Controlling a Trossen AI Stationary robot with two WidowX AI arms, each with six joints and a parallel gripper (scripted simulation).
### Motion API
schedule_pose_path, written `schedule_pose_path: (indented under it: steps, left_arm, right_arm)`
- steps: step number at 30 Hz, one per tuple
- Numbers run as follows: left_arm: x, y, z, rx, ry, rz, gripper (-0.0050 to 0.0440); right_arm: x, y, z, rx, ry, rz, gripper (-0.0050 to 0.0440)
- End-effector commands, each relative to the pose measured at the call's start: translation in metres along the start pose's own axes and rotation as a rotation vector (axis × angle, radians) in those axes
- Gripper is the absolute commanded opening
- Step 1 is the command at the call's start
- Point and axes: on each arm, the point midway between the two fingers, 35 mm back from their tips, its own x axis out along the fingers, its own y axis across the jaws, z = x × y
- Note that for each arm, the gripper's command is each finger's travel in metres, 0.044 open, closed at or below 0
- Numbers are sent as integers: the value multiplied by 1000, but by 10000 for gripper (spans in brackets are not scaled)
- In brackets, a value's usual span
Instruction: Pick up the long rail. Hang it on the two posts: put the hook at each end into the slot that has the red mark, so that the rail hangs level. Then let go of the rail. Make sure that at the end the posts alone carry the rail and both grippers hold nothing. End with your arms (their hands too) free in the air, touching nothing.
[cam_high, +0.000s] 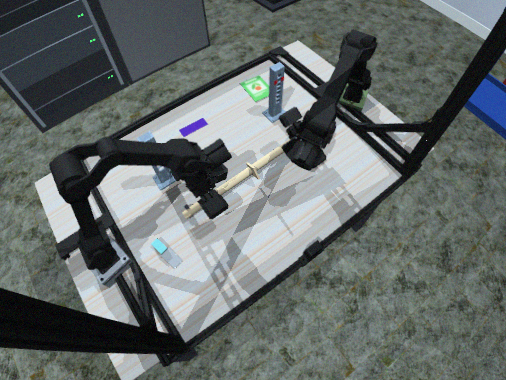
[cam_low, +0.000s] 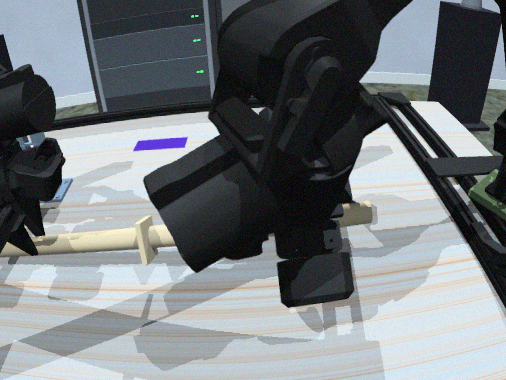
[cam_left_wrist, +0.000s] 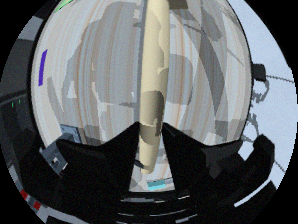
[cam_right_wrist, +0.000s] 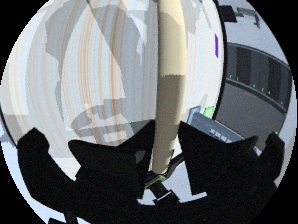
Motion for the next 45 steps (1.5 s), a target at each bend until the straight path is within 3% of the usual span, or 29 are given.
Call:
schedule_pose_path:
  steps: [1, 8, 18, 30, 45]
  left_arm:
    - [-7, 1, 3, -3, 21, -1, 0]
    - [-28, 1, 4, -5, 65, 0, 0]
    - [-27, 1, 4, -5, 77, 0, 0]
    - [-24, 1, 5, -5, 168, -2, 0]
    - [-24, 1, 5, -5, 170, -2, 0]
  right_arm:
    - [-3, -4, -2, 9, -20, -1, 0]
    - [-2, -5, -3, 37, -61, 3, 0]
    - [1, -2, -3, 43, -70, 3, 0]
    - [28, 16, 1, 90, -142, 4, 0]
    - [29, 17, 2, 90, -143, 4, 0]
